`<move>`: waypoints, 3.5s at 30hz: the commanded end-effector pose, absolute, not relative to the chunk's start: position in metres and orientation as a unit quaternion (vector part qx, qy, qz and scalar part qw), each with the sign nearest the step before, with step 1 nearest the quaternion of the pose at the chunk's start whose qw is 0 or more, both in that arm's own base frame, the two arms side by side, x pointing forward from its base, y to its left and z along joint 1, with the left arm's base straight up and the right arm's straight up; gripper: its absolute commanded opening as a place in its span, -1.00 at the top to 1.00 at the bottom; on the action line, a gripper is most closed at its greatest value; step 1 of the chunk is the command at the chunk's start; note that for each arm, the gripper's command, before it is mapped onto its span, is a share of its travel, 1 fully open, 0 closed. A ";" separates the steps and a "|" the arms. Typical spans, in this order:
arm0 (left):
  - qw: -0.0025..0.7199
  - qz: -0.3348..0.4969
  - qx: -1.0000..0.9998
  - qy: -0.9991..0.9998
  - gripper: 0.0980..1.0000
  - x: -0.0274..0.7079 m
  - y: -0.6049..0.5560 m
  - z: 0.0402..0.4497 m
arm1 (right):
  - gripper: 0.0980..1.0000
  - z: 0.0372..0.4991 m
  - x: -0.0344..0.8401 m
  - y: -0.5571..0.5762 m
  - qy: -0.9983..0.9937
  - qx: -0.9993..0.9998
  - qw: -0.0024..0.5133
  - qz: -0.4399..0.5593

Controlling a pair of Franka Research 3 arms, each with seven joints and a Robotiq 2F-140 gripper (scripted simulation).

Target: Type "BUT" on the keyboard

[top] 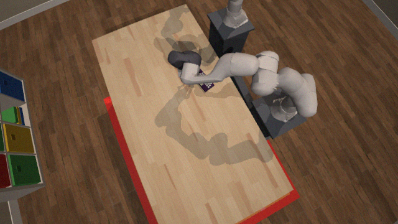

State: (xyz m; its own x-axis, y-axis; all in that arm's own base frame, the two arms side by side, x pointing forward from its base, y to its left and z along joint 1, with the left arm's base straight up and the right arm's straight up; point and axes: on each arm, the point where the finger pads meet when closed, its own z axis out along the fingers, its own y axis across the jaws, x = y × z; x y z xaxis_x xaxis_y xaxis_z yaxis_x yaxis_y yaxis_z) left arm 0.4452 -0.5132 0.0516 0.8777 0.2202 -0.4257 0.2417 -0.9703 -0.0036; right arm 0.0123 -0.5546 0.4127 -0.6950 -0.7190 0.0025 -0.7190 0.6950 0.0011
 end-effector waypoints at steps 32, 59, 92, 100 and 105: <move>0.026 -0.215 0.969 0.116 1.00 0.446 -0.512 0.061 | -1.00 0.413 0.011 -0.554 -0.920 0.392 0.000 0.000; 0.026 -0.215 0.969 0.116 1.00 0.426 -0.430 0.060 | -1.00 0.413 0.011 -0.554 -0.920 0.392 0.000 0.000; 0.026 -0.215 0.969 0.116 1.00 0.426 -0.430 0.051 | -1.00 0.413 0.011 -0.554 -0.920 0.392 0.000 0.000; 0.026 -0.215 0.969 0.116 1.00 0.426 -0.430 0.050 | -1.00 0.413 0.011 -0.554 -0.920 0.392 0.000 0.000; 0.026 -0.215 0.969 0.116 1.00 0.426 -0.430 0.049 | -1.00 0.413 0.011 -0.554 -0.920 0.392 0.000 0.000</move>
